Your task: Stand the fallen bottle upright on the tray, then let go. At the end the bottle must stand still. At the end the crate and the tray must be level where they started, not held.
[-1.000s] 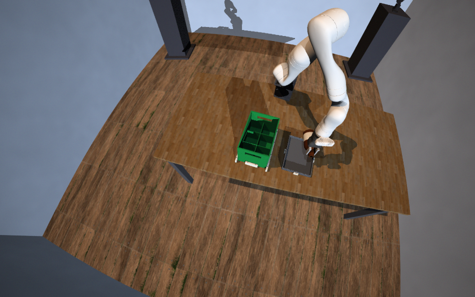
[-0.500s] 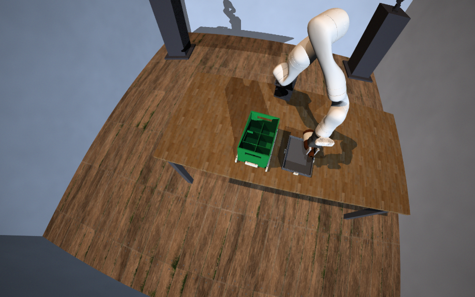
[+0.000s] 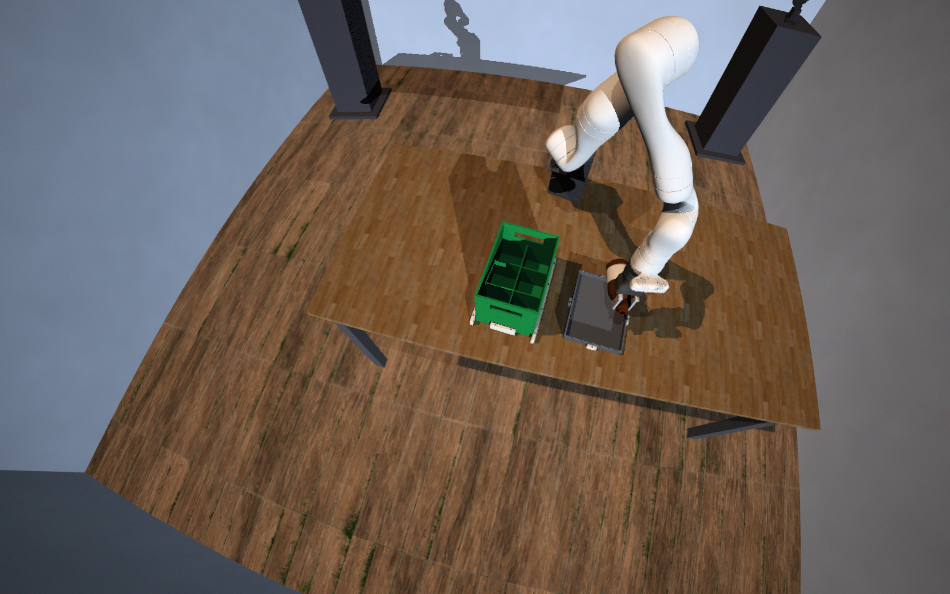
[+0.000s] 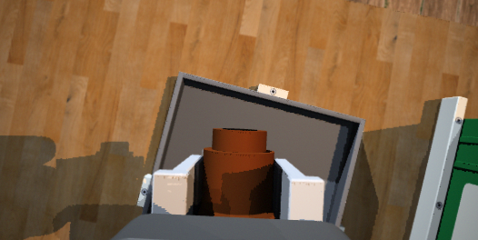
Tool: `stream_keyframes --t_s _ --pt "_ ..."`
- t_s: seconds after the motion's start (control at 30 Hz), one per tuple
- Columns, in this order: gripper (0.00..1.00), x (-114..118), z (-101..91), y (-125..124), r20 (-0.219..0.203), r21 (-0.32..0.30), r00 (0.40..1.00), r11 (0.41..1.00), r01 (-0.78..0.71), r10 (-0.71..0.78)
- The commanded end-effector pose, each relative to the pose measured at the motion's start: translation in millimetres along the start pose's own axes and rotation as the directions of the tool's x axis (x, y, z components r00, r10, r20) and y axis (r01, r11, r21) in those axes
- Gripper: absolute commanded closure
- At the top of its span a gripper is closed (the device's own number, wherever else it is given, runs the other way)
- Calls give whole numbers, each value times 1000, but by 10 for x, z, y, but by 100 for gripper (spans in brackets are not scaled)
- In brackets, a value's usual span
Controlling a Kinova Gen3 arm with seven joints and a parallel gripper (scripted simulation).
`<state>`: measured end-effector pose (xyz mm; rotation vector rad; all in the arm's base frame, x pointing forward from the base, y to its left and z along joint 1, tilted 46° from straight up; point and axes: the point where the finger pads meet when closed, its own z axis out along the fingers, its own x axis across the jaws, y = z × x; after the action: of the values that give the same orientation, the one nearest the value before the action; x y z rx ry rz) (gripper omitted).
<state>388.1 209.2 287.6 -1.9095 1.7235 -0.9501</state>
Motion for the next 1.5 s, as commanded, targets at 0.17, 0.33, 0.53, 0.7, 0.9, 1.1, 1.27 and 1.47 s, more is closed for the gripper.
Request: stream_keyframes --t_s 0.17,0.33,0.53,0.7,0.9,1.1,1.27,1.47 --pt "100 -4 -3 -2 1 1 1000 1000 -9 9" --pt "100 -3 -3 -2 0 0 999 999 -54 54" --pt "100 -2 -3 -2 0 0 989 989 -146 146" --pt "100 -2 -3 -2 0 0 981 981 -192 192" --pt "100 -4 -3 -2 1 1 968 968 -249 249" --pt "100 -4 -3 -2 1 1 966 966 -258 258" --pt "100 -4 -3 -2 1 1 966 966 -258 258" --pt "100 -4 -3 -2 1 1 966 966 -258 258"
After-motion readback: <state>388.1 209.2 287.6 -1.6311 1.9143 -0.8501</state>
